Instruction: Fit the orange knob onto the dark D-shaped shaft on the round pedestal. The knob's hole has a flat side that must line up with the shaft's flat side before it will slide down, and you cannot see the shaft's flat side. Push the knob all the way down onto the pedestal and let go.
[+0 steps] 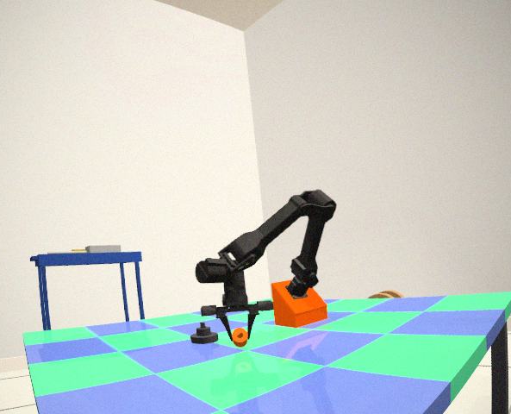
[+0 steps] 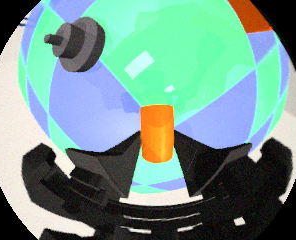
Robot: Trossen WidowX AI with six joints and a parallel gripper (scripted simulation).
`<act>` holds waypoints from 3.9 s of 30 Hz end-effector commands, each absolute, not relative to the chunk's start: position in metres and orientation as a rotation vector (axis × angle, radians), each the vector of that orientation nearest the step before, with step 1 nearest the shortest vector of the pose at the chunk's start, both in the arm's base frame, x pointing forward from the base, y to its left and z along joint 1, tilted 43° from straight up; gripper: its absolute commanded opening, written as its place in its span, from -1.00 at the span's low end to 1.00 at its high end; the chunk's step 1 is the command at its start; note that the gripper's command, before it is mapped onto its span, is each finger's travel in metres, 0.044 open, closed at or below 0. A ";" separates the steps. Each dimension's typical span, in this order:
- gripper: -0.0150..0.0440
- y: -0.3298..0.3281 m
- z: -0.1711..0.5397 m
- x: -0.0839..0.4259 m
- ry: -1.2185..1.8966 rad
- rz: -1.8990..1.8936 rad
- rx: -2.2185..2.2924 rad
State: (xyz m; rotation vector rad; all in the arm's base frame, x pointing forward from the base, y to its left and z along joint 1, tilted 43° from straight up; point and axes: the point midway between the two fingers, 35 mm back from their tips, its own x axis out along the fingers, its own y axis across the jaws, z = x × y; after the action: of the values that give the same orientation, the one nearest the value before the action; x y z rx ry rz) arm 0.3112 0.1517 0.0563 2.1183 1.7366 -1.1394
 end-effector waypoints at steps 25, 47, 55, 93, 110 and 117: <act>0.11 0.131 0.040 0.298 1.898 -0.692 2.525; 0.11 0.125 0.031 0.292 1.946 -0.480 2.674; 0.11 0.124 0.029 0.290 1.958 -0.451 2.703; 0.39 0.120 0.026 0.289 1.939 -0.477 2.679; 1.00 0.120 0.026 0.289 1.939 -0.477 2.679; 1.00 0.120 0.026 0.289 1.939 -0.477 2.679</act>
State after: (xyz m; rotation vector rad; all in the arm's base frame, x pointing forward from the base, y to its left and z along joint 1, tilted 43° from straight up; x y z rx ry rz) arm 0.2889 0.1202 0.0260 2.6766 1.9398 -0.4749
